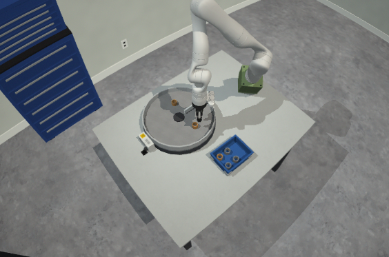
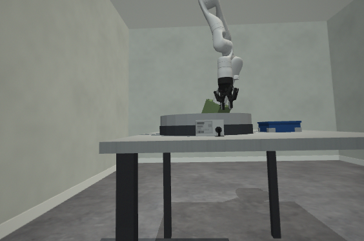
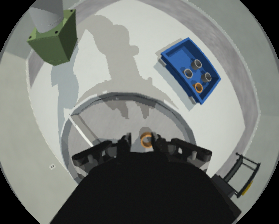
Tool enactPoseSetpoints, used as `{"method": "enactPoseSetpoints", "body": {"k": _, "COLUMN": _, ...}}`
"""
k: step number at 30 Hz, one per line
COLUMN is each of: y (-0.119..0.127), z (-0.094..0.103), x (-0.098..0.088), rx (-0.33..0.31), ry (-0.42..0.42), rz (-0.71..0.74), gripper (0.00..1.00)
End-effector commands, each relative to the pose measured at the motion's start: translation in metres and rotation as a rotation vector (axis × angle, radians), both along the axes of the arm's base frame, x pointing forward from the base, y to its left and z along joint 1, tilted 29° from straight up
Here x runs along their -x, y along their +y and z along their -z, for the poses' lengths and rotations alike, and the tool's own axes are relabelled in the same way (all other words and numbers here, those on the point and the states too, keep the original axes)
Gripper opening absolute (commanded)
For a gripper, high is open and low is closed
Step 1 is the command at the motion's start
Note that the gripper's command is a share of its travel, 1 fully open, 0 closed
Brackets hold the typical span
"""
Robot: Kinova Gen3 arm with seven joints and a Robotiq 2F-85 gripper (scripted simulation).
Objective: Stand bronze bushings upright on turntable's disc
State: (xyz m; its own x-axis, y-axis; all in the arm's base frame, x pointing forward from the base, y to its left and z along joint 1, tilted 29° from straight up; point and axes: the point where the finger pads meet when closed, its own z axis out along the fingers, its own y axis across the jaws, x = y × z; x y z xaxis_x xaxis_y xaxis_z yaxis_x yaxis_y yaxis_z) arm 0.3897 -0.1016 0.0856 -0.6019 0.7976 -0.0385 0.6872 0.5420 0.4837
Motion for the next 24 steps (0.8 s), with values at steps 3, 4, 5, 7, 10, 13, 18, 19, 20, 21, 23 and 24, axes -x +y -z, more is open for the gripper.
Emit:
{"method": "enactPoseSetpoints", "body": {"k": 3, "y": 0.024, "z": -0.012, "x": -0.008, "rx": 0.015, "ry": -0.002, "rz": -0.015, "gripper": 0.39}}
{"method": "enactPoseSetpoints", "body": {"k": 4, "y": 0.029, "z": -0.014, "x": -0.010, "rx": 0.014, "ry": -0.002, "rz": -0.013, "gripper": 0.39}}
{"method": "enactPoseSetpoints", "body": {"k": 5, "y": 0.033, "z": -0.016, "x": -0.011, "rx": 0.013, "ry": -0.001, "rz": -0.011, "gripper": 0.39}}
{"method": "enactPoseSetpoints", "body": {"k": 7, "y": 0.043, "z": -0.020, "x": -0.014, "rx": 0.011, "ry": 0.000, "rz": -0.006, "gripper": 0.39}}
{"method": "enactPoseSetpoints", "body": {"k": 10, "y": 0.058, "z": -0.028, "x": -0.018, "rx": 0.006, "ry": 0.002, "rz": 0.001, "gripper": 0.39}}
{"method": "enactPoseSetpoints", "body": {"k": 13, "y": 0.063, "z": -0.030, "x": -0.019, "rx": 0.005, "ry": 0.002, "rz": 0.004, "gripper": 0.39}}
{"method": "enactPoseSetpoints", "body": {"k": 18, "y": 0.088, "z": -0.041, "x": -0.027, "rx": 0.000, "ry": 0.006, "rz": 0.015, "gripper": 0.39}}
{"method": "enactPoseSetpoints", "body": {"k": 19, "y": 0.093, "z": -0.043, "x": -0.029, "rx": -0.001, "ry": 0.007, "rz": 0.018, "gripper": 0.39}}
{"method": "enactPoseSetpoints", "body": {"k": 20, "y": 0.097, "z": -0.044, "x": -0.031, "rx": -0.002, "ry": 0.008, "rz": 0.020, "gripper": 0.39}}
{"method": "enactPoseSetpoints", "body": {"k": 21, "y": 0.102, "z": -0.046, "x": -0.032, "rx": -0.003, "ry": 0.009, "rz": 0.023, "gripper": 0.39}}
{"method": "enactPoseSetpoints", "body": {"k": 23, "y": 0.111, "z": -0.050, "x": -0.035, "rx": -0.004, "ry": 0.010, "rz": 0.027, "gripper": 0.39}}
{"method": "enactPoseSetpoints", "body": {"k": 24, "y": 0.116, "z": -0.052, "x": -0.036, "rx": -0.005, "ry": 0.010, "rz": 0.029, "gripper": 0.39}}
